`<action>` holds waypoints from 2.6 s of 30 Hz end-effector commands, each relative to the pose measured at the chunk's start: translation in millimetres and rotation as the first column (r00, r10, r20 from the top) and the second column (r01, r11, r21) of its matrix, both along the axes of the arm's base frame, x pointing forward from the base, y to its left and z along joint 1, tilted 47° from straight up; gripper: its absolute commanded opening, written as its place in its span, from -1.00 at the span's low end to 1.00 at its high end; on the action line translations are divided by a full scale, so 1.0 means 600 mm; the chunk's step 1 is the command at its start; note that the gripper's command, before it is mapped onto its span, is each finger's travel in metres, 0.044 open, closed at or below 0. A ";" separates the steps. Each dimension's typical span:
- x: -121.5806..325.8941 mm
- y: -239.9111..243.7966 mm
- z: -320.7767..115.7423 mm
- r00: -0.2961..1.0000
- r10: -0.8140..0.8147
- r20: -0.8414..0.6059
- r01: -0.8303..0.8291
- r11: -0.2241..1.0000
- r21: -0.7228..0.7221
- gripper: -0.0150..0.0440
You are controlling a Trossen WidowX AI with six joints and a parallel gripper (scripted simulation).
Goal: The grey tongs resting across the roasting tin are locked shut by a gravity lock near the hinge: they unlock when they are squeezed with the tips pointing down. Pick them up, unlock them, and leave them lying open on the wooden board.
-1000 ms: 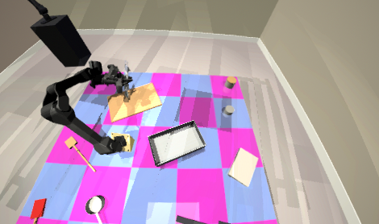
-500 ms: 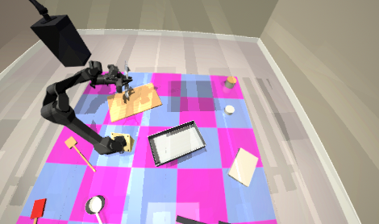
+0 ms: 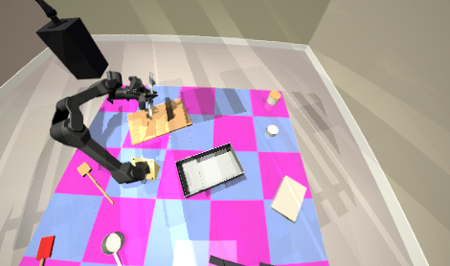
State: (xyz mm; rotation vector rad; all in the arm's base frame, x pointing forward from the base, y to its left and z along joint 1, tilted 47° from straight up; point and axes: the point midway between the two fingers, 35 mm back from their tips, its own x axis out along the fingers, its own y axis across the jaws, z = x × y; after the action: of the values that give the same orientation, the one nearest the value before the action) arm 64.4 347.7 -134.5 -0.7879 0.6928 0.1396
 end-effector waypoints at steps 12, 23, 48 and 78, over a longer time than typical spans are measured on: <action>0.024 -0.001 -0.033 0.969 -0.172 -0.175 0.146 0.978 -0.152 -1.00; 0.034 -0.006 -0.048 0.899 -0.321 -0.298 0.243 0.931 -0.271 -1.00; 0.045 -0.020 -0.047 0.582 -0.646 -0.494 0.396 0.756 -0.522 -1.00; 0.041 -0.041 -0.070 0.467 -0.714 -0.522 0.418 0.699 -0.581 -1.00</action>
State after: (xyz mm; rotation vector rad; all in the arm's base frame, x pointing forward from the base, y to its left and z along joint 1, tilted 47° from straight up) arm 90.3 325.5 -172.7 -0.8055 1.7797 -0.3680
